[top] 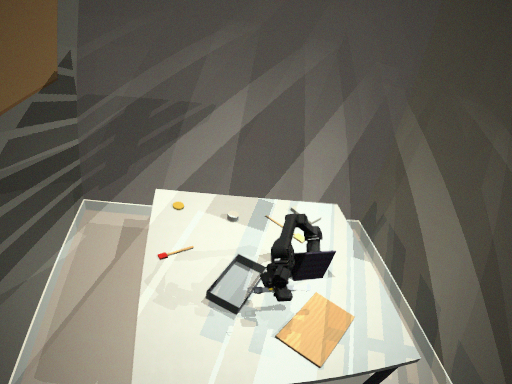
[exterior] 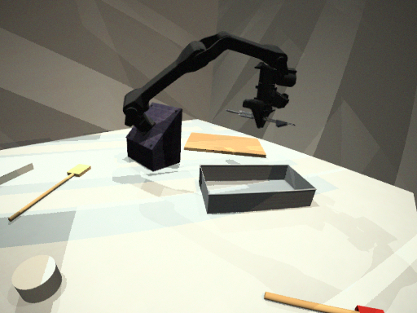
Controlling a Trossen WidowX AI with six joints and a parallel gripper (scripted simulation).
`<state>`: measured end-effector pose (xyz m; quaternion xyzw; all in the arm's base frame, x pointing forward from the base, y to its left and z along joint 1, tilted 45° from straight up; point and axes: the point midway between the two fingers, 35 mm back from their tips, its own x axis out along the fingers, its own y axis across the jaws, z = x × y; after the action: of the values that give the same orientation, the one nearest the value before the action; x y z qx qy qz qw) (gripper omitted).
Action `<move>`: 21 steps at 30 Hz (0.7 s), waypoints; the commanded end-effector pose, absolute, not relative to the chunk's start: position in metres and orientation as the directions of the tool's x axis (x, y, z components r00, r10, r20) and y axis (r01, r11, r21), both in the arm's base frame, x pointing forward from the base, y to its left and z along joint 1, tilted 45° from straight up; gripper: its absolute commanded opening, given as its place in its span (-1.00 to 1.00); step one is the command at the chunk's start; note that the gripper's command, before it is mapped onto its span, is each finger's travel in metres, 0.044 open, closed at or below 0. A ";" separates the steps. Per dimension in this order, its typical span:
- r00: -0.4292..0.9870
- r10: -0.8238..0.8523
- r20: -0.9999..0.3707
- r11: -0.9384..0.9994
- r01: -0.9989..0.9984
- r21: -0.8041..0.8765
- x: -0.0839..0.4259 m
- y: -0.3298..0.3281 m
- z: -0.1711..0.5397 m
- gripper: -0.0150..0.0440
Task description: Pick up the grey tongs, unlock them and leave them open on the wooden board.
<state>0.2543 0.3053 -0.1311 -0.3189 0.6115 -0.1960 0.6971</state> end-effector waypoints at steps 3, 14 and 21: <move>0.176 -0.659 -0.731 0.716 -0.150 -0.681 0.245 0.313 -0.134 -1.00; 0.202 -0.636 -0.745 0.663 -0.350 -0.662 0.174 0.339 -0.161 -1.00; 0.218 -0.624 -0.750 0.601 -0.481 -0.639 0.123 0.348 -0.178 -1.00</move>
<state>0.1512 0.3435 -0.1690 -0.4177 0.6219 -0.0858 0.6568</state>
